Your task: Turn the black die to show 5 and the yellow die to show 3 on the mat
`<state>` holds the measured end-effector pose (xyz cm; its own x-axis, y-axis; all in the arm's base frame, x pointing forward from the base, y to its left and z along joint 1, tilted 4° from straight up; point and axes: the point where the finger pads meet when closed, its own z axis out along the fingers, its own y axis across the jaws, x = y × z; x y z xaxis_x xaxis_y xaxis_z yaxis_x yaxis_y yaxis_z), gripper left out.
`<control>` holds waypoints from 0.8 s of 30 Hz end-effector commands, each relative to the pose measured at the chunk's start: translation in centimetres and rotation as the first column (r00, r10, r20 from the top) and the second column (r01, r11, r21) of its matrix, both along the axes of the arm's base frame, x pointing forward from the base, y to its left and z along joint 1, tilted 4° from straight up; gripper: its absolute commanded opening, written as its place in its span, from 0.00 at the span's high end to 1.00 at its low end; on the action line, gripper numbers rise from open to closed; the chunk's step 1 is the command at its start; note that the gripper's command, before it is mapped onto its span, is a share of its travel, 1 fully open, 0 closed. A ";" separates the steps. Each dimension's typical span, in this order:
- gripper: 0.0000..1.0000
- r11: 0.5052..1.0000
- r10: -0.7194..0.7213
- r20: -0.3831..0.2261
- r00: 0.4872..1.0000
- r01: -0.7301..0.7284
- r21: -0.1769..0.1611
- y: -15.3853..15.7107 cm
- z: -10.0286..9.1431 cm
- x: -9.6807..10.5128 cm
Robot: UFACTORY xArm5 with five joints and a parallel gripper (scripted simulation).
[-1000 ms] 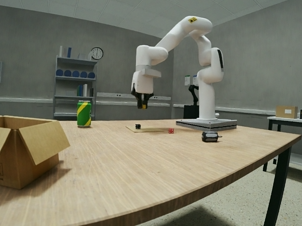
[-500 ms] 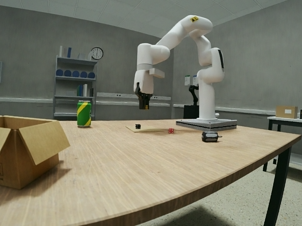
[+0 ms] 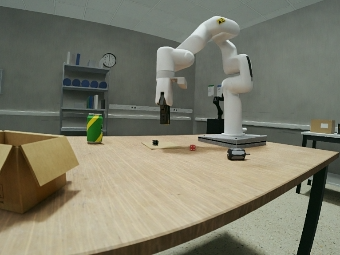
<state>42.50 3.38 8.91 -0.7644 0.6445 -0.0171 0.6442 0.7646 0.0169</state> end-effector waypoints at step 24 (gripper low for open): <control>0.85 0.761 0.649 -0.007 0.761 -0.649 -0.011 6.4 -0.5 0.3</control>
